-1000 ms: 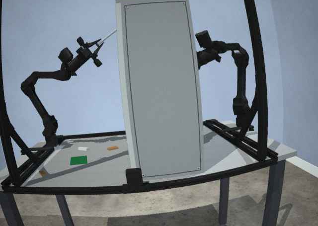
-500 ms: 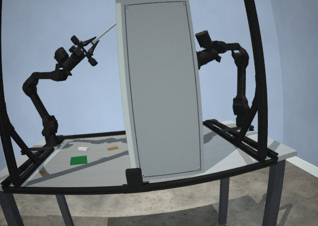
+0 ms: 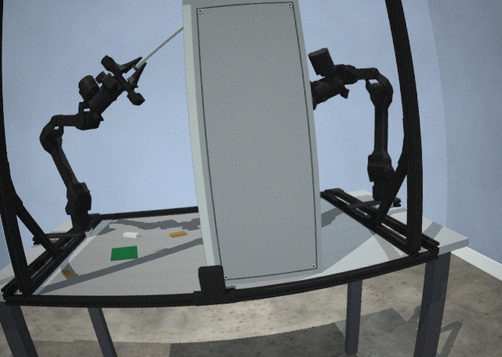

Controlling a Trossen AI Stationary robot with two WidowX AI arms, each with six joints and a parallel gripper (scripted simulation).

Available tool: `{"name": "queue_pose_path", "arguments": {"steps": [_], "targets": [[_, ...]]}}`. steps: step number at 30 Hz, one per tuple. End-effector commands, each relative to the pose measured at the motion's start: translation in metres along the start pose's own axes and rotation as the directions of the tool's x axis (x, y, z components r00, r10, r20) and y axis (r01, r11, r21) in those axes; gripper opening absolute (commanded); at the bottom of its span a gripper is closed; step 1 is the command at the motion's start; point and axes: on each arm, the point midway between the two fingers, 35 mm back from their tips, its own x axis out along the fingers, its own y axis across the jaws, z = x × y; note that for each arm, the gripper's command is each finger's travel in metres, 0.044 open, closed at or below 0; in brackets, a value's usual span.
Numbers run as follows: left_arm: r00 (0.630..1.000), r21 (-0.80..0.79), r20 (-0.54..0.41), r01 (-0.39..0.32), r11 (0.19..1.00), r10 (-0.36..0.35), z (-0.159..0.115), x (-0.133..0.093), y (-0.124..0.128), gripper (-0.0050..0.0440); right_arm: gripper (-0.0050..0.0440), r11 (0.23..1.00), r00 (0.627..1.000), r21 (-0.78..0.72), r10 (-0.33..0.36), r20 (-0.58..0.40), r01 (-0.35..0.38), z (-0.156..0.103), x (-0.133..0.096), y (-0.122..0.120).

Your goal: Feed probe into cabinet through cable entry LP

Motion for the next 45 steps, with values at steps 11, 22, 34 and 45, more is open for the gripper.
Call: {"name": "queue_pose_path", "arguments": {"steps": [11, 22, 34, 45], "targets": [[0.997, -0.084, 0.071, 0.021, 0.996, -0.015, 0.035, -0.023, 0.008, 0.0000, 0.0440, 1.000, 1.000, 0.002, 0.004, -0.001, -0.004, 0.000, -0.001, 0.001], [0.978, -0.042, 0.145, 0.155, 0.987, -0.147, 0.065, -0.047, -0.038, 0.0000, 0.0440, 1.000, 1.000, 0.002, 0.004, -0.001, -0.004, 0.000, -0.001, 0.001], [0.972, -0.058, 0.106, 0.214, 0.975, -0.207, 0.068, -0.064, -0.043, 0.0000, 0.0440, 1.000, 1.000, 0.002, 0.004, -0.001, -0.004, 0.000, -0.001, 0.001], [0.942, 0.020, 0.126, 0.312, 0.950, -0.312, 0.088, -0.088, -0.078, 0.0000, 0.0440, 1.000, 1.000, 0.002, 0.004, -0.001, -0.004, 0.000, -0.001, 0.001]]}}
